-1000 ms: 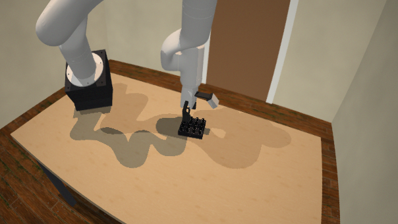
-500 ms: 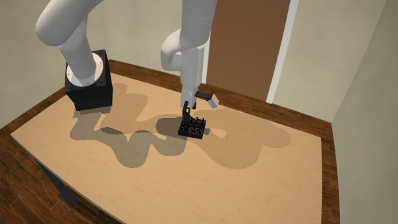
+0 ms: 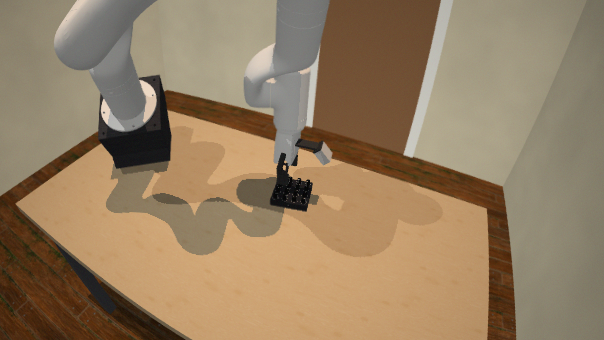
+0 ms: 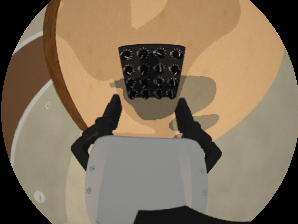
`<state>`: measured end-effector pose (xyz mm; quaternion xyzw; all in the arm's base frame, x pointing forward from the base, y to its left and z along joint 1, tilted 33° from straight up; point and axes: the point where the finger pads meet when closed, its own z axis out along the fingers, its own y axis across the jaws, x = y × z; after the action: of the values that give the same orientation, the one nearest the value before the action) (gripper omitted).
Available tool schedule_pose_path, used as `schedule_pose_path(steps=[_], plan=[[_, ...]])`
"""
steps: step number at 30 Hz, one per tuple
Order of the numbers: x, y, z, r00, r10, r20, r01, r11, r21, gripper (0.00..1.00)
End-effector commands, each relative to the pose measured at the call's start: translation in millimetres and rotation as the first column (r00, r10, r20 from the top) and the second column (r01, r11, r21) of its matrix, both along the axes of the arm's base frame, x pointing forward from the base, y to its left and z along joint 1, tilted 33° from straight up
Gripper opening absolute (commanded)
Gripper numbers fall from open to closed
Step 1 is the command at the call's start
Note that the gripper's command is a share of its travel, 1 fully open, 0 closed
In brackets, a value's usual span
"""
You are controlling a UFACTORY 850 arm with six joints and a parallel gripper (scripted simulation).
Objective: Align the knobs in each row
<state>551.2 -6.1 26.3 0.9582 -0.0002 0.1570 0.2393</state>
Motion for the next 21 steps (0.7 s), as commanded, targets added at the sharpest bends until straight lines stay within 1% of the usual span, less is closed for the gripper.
schedule_pose_path(steps=[1, 16, 21], plan=[[0.5, 0.4, 0.5, 1.0, 0.0, 0.001, 0.0, 1.0, 0.0, 1.0], [0.2, 0.3, 0.4, 1.0, 0.0, 0.001, 0.0, 1.0, 0.0, 1.0], [-3.6, -0.3, -0.7, 1.0, -0.001, -0.003, 0.001, 1.0, 0.0, 1.0]])
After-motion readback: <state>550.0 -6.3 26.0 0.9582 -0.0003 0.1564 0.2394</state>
